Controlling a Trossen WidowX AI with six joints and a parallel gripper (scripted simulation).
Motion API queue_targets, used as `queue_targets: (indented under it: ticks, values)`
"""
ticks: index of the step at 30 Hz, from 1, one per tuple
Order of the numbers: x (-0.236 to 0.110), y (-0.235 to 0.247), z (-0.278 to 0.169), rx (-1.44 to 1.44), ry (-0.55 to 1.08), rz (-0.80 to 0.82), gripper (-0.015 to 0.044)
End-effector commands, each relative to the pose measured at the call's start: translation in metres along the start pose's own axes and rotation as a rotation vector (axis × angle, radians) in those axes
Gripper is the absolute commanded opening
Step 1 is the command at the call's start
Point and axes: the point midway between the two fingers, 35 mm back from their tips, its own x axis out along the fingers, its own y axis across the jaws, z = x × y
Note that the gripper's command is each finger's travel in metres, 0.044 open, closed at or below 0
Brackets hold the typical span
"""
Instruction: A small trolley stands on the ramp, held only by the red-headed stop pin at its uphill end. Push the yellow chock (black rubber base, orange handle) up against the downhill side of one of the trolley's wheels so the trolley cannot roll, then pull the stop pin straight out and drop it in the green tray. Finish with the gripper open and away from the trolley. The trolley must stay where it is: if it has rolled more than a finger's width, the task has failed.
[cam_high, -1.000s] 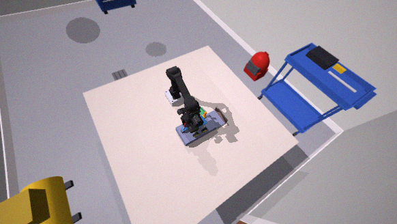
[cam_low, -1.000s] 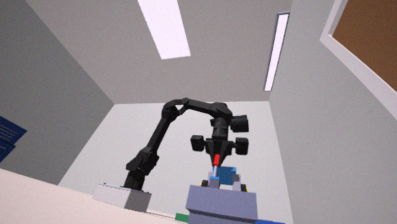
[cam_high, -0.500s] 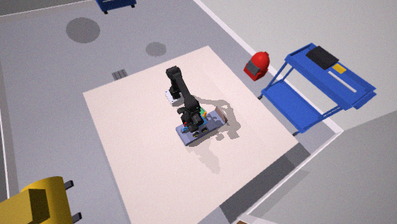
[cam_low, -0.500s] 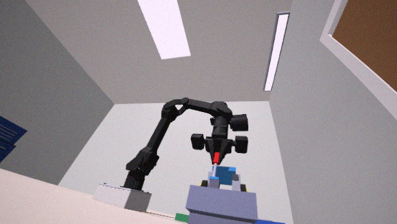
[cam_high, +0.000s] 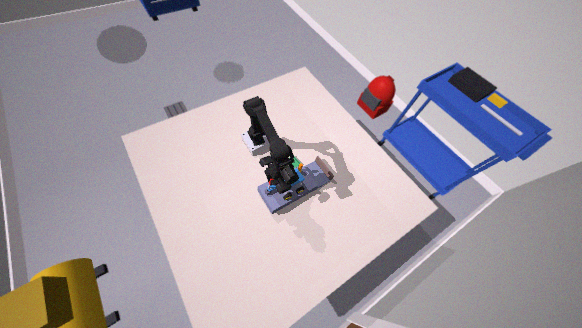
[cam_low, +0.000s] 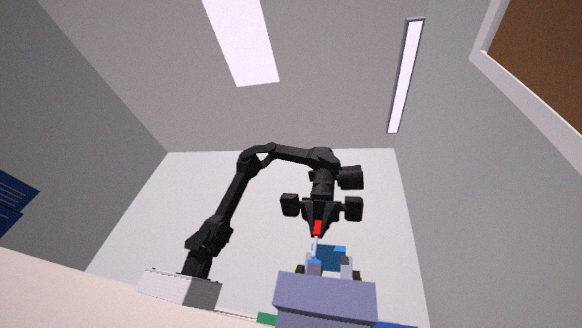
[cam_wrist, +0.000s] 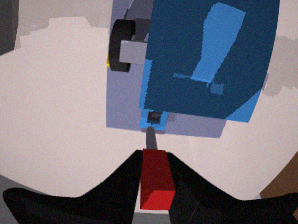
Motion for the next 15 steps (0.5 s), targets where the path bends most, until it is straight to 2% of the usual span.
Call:
queue_targets:
  ticks: [1,15]
  values:
    - [-0.0041,-0.0024,-0.0027,0.008,0.005,-0.009,0.0]
    - [-0.0049,-0.0032,-0.0098,0.008,0.005,-0.009,0.0]
